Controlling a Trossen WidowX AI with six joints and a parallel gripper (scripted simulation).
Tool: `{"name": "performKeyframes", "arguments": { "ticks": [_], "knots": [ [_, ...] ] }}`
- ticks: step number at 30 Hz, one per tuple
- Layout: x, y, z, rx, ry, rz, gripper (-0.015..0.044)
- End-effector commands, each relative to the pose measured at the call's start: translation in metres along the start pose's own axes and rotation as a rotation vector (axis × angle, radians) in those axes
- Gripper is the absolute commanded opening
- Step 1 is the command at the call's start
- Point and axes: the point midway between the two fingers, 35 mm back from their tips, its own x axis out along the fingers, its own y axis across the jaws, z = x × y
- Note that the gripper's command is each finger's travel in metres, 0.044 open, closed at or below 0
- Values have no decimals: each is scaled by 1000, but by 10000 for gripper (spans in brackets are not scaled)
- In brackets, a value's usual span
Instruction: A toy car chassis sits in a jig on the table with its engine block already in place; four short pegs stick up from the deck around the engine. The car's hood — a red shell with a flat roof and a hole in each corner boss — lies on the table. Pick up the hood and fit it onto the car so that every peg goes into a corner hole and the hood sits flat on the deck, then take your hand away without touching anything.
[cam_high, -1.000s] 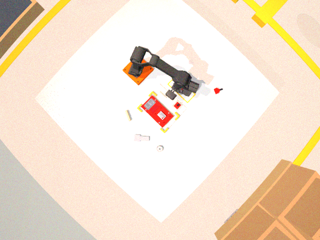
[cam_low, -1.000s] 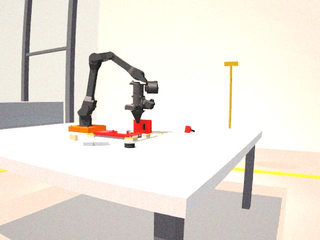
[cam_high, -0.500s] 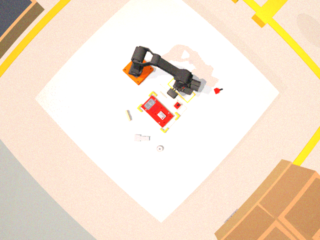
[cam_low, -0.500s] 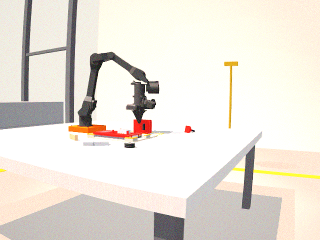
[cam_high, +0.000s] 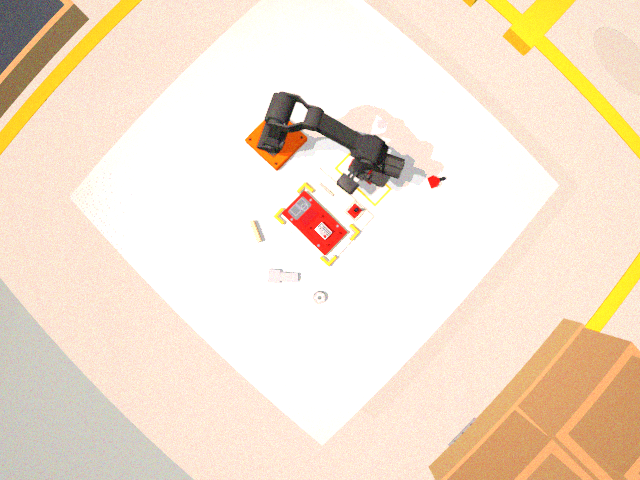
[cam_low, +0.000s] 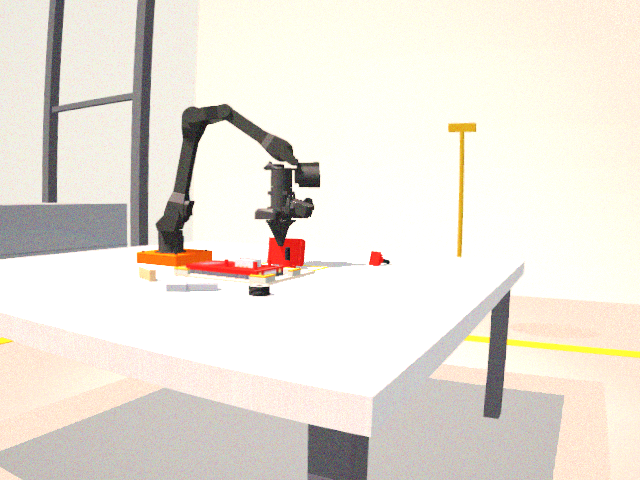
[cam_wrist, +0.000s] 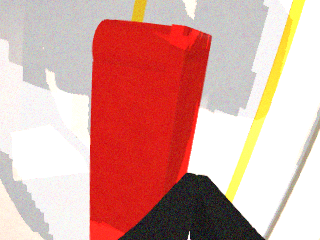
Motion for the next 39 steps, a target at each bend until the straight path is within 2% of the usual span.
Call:
{"name": "performKeyframes", "arguments": {
  "ticks": [1,25,29,35,39],
  "knots": [
    [0,4,0,3,3,3,0],
    [0,24,0,3,3,5,0],
    [-19,24,2,3,3,5,0],
    [-78,21,0,3,3,5,0],
    [-80,20,0,3,3,5,0]
  ]
}}
